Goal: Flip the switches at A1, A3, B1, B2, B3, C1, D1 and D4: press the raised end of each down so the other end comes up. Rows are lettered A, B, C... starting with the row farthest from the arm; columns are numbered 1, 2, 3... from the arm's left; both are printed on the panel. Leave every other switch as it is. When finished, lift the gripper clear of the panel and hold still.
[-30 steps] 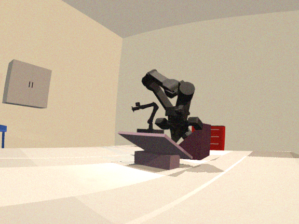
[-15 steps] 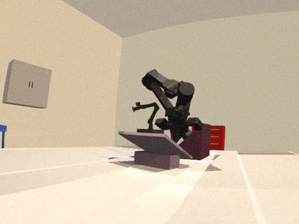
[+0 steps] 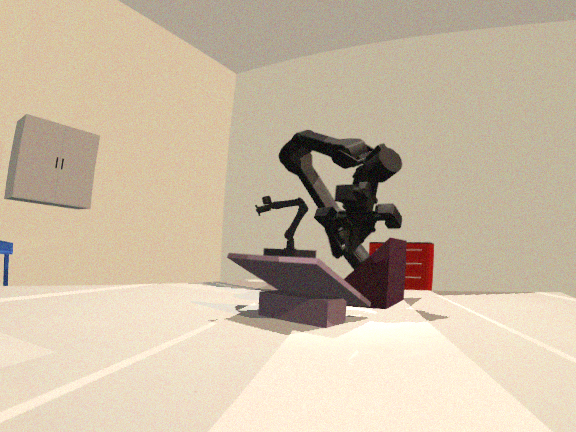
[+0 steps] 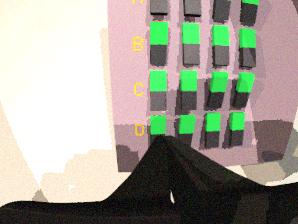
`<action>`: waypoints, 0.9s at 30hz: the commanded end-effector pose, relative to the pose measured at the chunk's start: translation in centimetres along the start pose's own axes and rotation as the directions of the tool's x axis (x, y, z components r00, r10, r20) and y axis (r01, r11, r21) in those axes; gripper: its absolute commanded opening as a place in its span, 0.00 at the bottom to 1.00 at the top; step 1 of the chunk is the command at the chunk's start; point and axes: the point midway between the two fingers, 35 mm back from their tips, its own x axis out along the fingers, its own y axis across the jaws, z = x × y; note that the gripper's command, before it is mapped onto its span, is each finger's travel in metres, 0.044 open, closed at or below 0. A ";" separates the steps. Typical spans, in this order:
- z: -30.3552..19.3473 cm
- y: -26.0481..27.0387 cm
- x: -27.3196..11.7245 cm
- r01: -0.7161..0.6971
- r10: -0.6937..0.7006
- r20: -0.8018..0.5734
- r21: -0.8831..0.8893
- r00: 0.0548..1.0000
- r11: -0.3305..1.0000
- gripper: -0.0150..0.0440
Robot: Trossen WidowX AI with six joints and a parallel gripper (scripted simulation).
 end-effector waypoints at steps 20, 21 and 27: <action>-1.6 -0.4 4.8 0.006 -0.006 -0.032 -0.002 0.999 1.000 0.25; -1.6 -0.4 5.0 0.006 -0.006 -0.032 -0.002 0.999 1.000 0.25; -1.6 -0.4 5.8 0.006 -0.006 -0.032 -0.002 0.999 1.000 0.25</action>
